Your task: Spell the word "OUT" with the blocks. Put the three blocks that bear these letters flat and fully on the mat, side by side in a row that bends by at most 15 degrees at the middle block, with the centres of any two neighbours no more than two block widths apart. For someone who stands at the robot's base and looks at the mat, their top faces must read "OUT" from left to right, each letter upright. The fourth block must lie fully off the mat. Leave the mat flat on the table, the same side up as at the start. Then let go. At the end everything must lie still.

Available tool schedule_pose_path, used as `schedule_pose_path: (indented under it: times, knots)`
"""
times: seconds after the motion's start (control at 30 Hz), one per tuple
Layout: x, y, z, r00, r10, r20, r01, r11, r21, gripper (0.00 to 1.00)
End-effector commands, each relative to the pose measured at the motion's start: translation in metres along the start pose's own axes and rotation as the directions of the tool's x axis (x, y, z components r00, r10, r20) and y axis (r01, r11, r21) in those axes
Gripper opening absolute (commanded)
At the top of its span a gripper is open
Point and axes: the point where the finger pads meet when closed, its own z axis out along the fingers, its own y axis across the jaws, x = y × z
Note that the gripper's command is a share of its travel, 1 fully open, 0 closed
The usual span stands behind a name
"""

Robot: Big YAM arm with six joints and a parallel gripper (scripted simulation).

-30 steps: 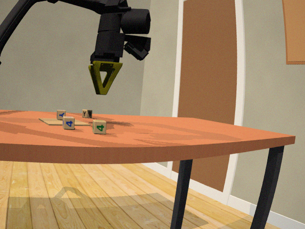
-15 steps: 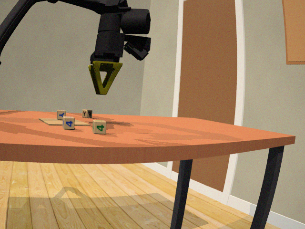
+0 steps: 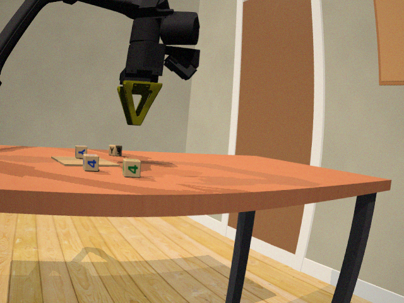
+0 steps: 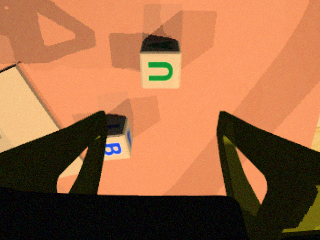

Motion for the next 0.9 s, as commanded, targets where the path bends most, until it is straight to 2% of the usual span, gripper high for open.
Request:
schedule_pose_path:
  times: [0.0,0.2,0.53,0.57,0.6,0.87]
  knots:
    - [-0.019,0.001,-0.004,0.999,-0.036,0.024,0.035,0.999,0.013,0.64]
    - [-0.006,0.002,0.009,1.0,-0.01,0.003,0.01,1.0,0.0,0.64]
    - [-0.006,0.002,0.017,1.0,-0.008,0.003,0.008,1.0,-0.001,0.64]
    - [-0.012,0.002,0.015,1.0,-0.014,0.013,0.014,1.0,0.005,0.64]
    - [-0.006,0.002,0.02,1.0,-0.008,0.003,0.008,1.0,-0.001,0.64]
    - [-0.006,0.003,0.033,1.0,-0.008,0.003,0.008,1.0,-0.001,0.64]
